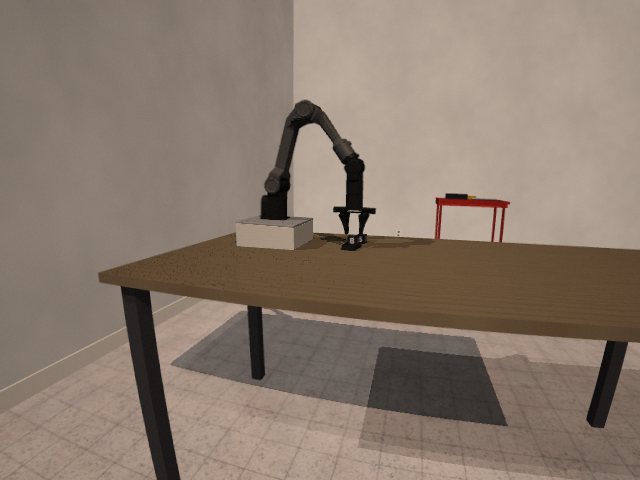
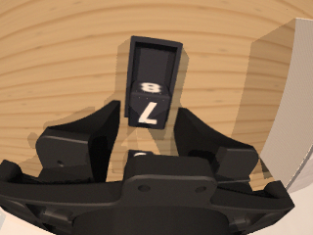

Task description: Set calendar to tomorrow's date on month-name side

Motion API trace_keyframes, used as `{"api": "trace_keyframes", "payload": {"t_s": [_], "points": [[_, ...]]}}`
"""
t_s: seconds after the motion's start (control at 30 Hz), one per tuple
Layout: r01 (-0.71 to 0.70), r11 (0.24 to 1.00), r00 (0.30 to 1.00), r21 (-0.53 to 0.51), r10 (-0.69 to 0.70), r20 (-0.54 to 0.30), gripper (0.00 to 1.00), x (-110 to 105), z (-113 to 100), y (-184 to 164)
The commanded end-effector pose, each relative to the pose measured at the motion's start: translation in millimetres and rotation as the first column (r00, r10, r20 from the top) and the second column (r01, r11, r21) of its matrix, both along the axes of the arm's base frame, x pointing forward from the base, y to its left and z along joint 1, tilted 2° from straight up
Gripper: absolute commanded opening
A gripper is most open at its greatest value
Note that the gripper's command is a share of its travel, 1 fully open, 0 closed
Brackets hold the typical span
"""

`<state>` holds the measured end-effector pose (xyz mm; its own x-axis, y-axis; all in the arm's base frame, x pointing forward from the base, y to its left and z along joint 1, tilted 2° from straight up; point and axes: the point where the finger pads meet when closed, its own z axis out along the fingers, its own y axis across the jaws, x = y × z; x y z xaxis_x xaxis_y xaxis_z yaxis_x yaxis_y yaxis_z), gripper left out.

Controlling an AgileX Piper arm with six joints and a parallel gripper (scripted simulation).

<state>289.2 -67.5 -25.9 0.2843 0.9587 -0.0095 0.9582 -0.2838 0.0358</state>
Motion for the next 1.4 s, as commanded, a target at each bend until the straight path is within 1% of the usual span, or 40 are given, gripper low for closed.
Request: {"api": "trace_keyframes", "payload": {"t_s": [0.0,0.23,0.57,1.37], "points": [[-0.001,1.0,1.0,0.0,0.001,-0.003,0.64,-0.7,-4.4,0.2],[0.0,1.0,1.0,0.0,0.0,-0.003,0.64,-0.2,-16.9,-0.1],[0.0,1.0,1.0,0.0,0.0,-0.002,0.64,0.4,-25.7,-0.3],[0.0,1.0,1.0,0.0,0.0,-0.001,0.64,0.6,-25.7,-0.4]]}}
